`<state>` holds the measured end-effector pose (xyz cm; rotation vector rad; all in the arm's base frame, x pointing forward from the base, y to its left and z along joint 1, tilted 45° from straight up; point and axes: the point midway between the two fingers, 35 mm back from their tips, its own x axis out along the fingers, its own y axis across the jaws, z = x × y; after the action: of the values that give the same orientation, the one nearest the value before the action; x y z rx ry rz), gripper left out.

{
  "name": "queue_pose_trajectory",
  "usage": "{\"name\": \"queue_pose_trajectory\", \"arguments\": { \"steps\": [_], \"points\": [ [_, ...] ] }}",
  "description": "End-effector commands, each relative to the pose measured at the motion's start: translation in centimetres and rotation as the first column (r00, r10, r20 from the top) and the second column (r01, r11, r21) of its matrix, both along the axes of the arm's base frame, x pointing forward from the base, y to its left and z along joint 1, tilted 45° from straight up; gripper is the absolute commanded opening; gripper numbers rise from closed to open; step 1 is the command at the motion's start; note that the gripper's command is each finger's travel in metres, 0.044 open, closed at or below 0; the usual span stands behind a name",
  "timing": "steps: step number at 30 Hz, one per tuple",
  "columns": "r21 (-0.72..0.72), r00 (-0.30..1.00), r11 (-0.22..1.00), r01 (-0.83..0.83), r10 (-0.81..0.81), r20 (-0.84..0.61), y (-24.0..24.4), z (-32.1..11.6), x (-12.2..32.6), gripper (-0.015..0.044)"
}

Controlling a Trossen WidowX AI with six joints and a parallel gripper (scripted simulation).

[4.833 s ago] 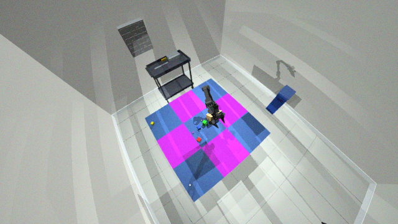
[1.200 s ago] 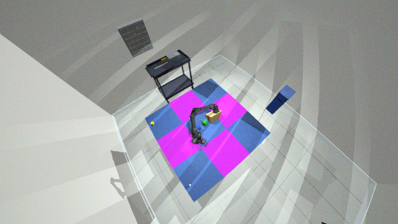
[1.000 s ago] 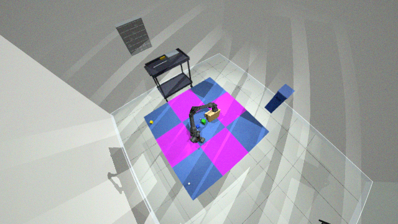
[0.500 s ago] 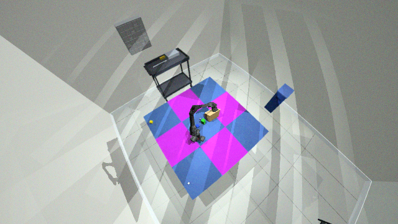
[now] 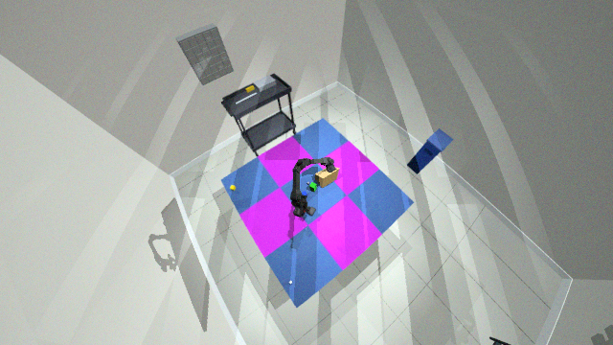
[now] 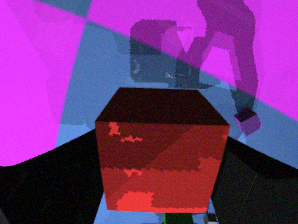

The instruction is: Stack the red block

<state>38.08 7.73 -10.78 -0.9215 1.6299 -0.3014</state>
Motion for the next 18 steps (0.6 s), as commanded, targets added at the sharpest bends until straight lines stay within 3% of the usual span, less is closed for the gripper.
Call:
{"name": "queue_pose_trajectory", "arguments": {
  "steps": [1,18],
  "points": [
    [0.006,1.0,1.0,0.006,-0.006,0.006,0.6,0.7,0.1,0.0],
    [0.005,1.0,1.0,0.006,-0.006,0.003,-0.9,3.6,-2.4,0.0]
  ]
}}
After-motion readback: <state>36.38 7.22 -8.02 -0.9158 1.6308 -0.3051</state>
